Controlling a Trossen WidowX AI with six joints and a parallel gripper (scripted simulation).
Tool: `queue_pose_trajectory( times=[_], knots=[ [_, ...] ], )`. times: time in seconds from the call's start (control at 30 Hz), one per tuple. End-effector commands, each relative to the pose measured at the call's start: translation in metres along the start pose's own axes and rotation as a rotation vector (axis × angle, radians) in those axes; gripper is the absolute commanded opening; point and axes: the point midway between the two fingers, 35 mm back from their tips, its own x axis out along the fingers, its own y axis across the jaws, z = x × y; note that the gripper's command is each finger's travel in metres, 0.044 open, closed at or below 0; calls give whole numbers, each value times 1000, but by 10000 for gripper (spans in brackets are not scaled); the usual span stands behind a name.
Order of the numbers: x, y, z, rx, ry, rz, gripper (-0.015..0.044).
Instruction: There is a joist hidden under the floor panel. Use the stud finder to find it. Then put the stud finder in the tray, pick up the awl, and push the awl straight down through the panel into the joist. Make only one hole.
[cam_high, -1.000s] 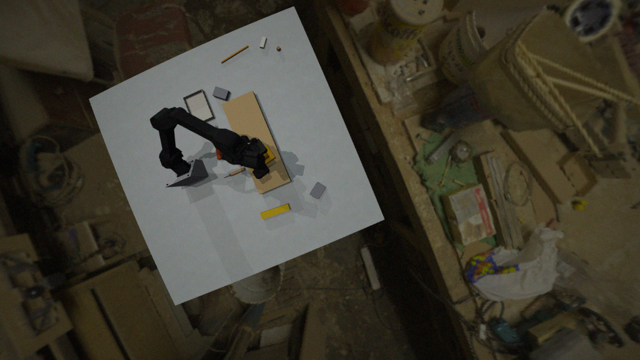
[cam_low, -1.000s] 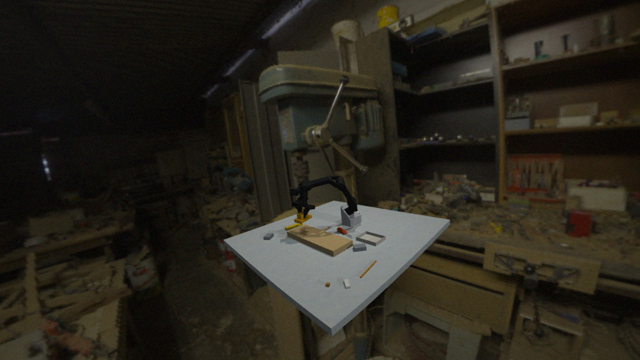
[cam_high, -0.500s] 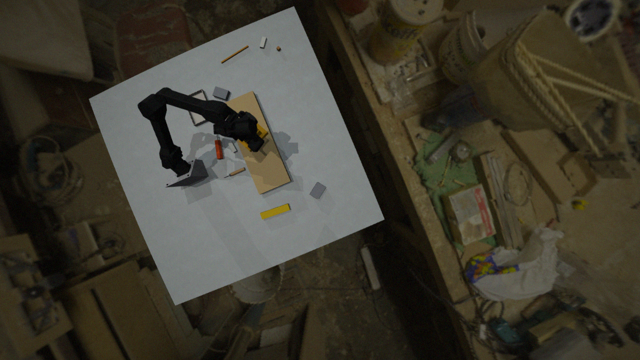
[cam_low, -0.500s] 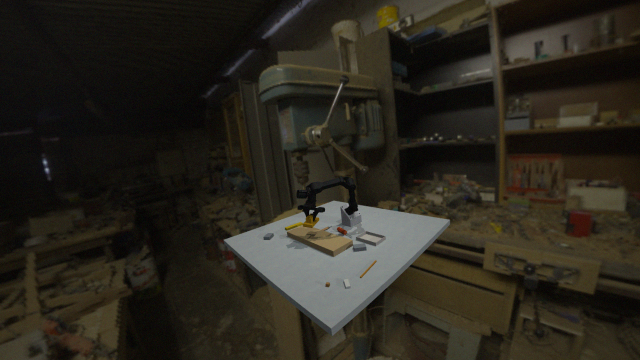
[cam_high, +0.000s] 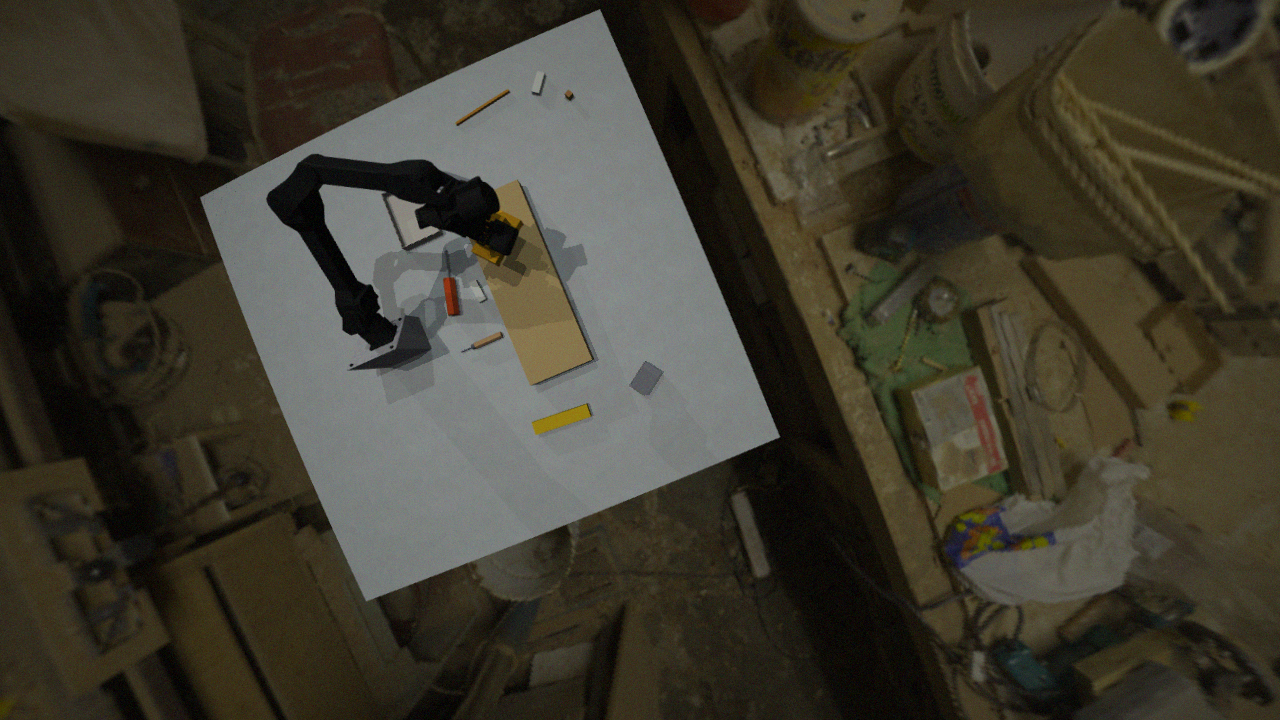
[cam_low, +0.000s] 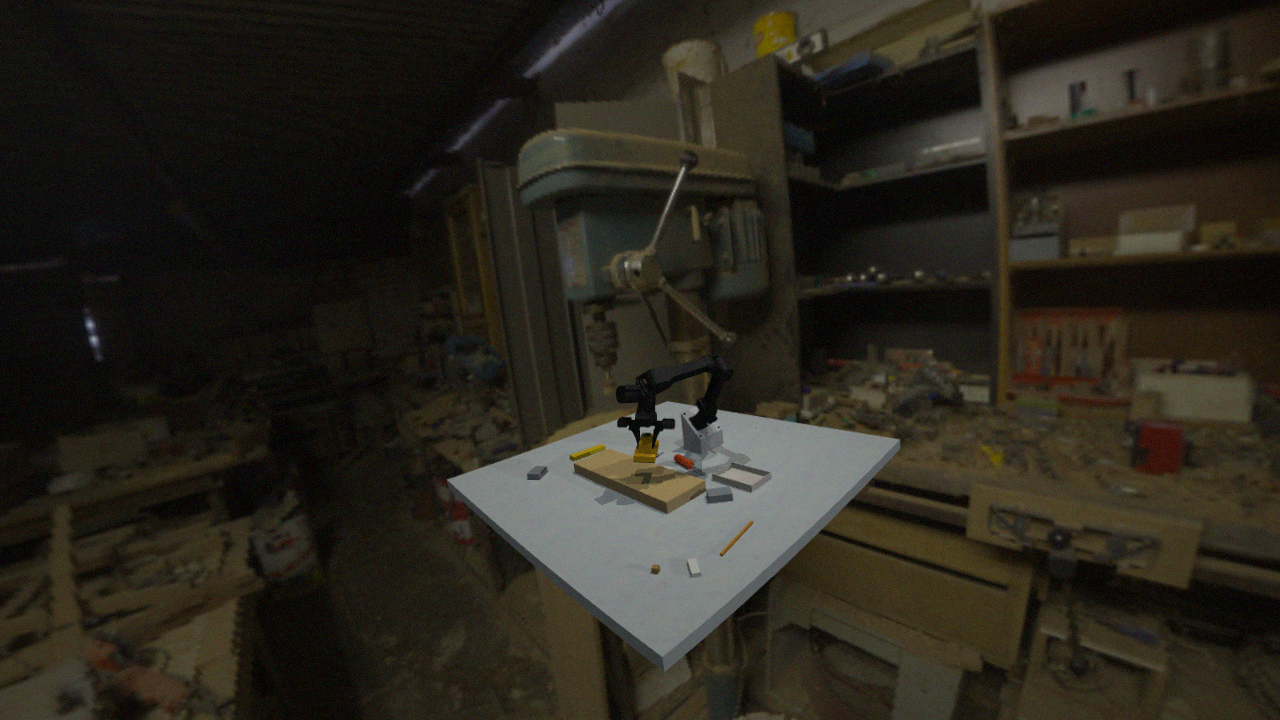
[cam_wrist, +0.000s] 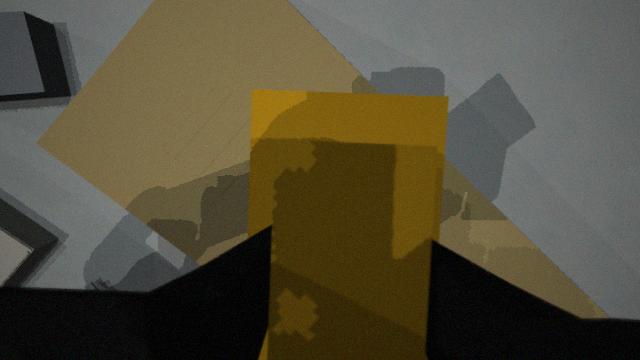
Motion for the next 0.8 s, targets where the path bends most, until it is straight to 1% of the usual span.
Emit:
queue_pose_trajectory(
  times=[0.0,0.37,0.77],
  knots=[
    [-2,22,8,-61,-14,7,0],
    [2,95,21,-241,-28,55,0],
    [2,171,17,-434,-54,121,0]
  ],
)
